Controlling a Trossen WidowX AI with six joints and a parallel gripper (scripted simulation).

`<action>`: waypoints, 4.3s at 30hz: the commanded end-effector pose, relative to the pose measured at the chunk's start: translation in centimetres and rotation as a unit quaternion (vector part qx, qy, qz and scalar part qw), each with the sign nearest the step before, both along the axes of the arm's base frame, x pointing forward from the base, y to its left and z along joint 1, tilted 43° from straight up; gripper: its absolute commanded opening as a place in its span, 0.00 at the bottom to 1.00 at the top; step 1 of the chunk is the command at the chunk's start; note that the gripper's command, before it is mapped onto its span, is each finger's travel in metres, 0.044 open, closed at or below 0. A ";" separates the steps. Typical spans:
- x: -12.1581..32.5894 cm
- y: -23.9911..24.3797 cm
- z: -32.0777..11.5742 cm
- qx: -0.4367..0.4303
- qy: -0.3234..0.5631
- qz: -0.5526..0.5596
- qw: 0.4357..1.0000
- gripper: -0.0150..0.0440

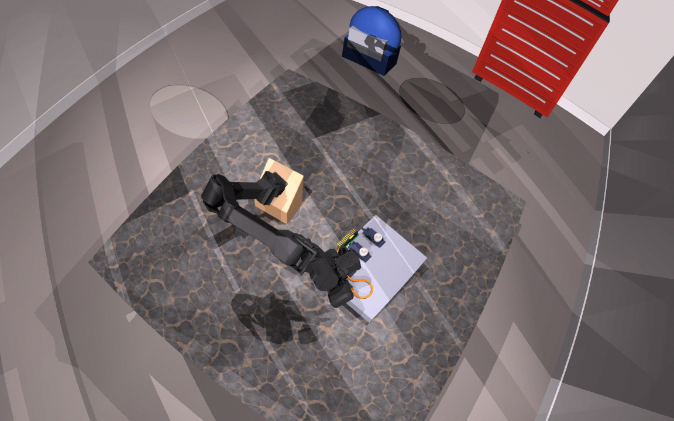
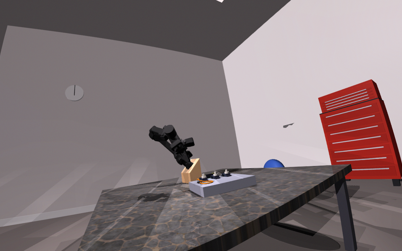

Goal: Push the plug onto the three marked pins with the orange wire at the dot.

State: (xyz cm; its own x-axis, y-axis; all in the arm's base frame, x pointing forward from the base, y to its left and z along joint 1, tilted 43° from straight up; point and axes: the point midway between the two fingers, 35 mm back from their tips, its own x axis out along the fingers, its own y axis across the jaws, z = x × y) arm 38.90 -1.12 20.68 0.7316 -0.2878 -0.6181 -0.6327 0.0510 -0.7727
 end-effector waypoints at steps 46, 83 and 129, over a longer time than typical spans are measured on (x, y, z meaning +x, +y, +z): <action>0.9 -0.2 -7.6 -0.422 0.451 0.367 0.696 0.45; 1.6 -2.6 -11.7 -0.468 0.536 0.462 0.529 0.45; -1.9 3.9 -10.3 -0.395 0.488 0.302 0.717 0.25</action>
